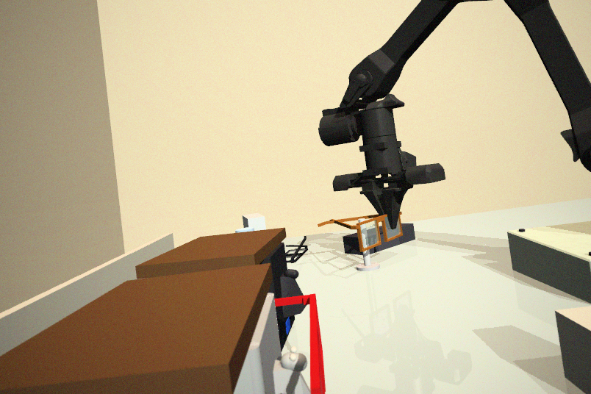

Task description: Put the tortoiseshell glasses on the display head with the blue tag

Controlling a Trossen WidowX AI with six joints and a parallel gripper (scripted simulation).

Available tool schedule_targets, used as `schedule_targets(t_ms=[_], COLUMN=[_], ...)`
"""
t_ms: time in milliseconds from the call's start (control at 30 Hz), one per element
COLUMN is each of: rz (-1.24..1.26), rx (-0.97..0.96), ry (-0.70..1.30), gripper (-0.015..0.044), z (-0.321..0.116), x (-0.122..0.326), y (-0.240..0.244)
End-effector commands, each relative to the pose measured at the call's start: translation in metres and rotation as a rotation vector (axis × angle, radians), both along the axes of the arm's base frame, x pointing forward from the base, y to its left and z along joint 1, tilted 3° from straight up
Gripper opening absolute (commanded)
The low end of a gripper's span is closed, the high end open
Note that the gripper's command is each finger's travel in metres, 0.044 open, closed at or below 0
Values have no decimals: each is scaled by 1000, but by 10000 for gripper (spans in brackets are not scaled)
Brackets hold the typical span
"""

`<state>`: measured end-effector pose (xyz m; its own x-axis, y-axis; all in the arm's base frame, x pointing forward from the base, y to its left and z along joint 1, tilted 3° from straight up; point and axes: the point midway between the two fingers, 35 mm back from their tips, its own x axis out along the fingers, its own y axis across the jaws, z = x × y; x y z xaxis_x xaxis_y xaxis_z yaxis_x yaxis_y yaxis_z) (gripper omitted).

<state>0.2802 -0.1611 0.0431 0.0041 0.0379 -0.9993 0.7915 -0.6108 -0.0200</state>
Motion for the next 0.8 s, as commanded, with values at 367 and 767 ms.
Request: schedule_targets(t_ms=[367,767], rz=[3,3], rx=[0,0], ry=[-1,-1], gripper=[0,0], z=[-5,-5], x=[-1,-1], y=[10,19])
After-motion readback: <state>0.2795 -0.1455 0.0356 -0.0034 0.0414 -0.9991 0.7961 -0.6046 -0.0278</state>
